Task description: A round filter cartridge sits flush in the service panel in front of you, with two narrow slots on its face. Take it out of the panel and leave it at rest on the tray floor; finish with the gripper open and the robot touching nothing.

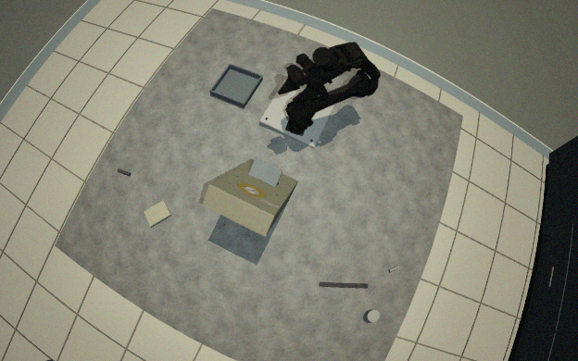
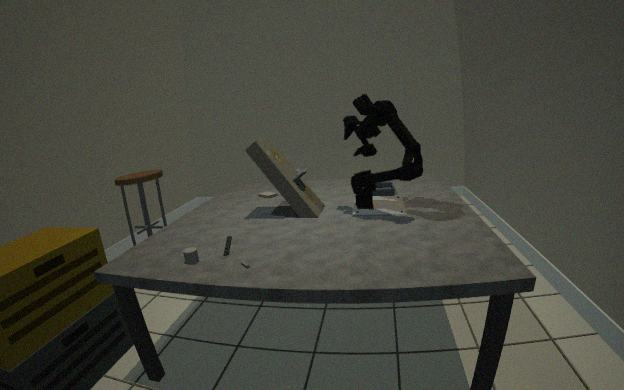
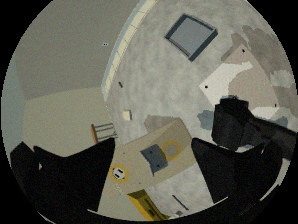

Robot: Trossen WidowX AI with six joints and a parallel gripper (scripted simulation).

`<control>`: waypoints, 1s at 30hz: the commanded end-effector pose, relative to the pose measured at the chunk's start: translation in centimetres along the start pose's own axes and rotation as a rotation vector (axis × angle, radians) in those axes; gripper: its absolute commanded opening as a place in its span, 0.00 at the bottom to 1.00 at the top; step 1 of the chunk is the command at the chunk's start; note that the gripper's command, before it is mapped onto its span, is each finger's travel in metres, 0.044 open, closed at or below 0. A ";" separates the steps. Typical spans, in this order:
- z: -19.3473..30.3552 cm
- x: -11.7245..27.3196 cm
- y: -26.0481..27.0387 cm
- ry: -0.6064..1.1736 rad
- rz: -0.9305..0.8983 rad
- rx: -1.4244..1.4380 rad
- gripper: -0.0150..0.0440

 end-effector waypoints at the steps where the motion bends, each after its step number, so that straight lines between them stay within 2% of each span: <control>1: 0.0 0.0 0.1 0.002 -0.001 0.017 0.89; 3: 0.1 -0.4 0.8 0.022 -0.007 0.157 0.80; 12: 1.6 -3.1 5.3 0.129 -0.118 1.116 0.40; 17: 2.9 -4.7 7.5 0.154 -0.228 1.642 0.40; 30: 5.6 -7.1 10.2 0.132 -0.440 2.318 0.40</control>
Point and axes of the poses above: the point midway between the two fingers, 35 mm back from their tips, its own x axis back along the fingers, its own y axis across the jaws, z = x × y, the point moved 5 cm from there along x, back along the fingers, and after that the axes turned 8 degrees about x, right-handed, at the moved point
